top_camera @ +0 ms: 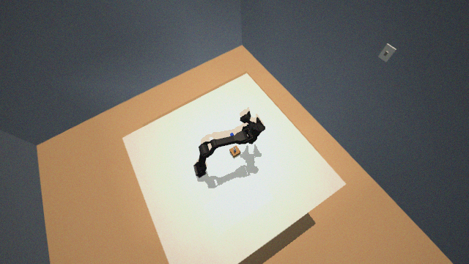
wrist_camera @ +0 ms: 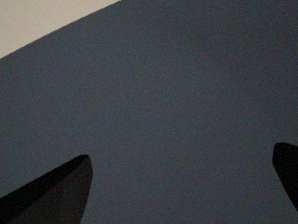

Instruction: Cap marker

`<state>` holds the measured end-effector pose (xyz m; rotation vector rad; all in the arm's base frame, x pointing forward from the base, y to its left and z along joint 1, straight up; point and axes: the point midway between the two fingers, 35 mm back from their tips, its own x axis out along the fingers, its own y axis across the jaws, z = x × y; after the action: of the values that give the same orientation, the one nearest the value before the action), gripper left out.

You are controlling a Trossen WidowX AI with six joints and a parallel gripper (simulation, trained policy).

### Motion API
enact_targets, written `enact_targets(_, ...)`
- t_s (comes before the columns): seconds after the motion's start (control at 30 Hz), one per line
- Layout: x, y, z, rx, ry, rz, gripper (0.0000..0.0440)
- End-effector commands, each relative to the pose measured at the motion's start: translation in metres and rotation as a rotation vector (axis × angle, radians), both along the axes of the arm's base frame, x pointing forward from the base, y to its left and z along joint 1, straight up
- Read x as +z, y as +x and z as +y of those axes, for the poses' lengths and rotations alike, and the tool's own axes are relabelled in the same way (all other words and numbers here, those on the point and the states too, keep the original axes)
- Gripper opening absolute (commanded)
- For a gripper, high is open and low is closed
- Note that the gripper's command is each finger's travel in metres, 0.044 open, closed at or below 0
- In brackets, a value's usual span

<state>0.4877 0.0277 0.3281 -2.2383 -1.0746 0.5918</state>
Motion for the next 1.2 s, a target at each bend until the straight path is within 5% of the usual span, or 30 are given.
enact_targets(0.0,-0.001,0.0,0.0,-0.006,-0.001,0.009,0.0376)
enact_targets(0.23,-0.007,-0.002,0.004,-0.037,0.0,0.098,0.0214)
enact_targets(1.17,-0.026,-0.023,0.029,-0.095,-0.134,0.322,0.0276)
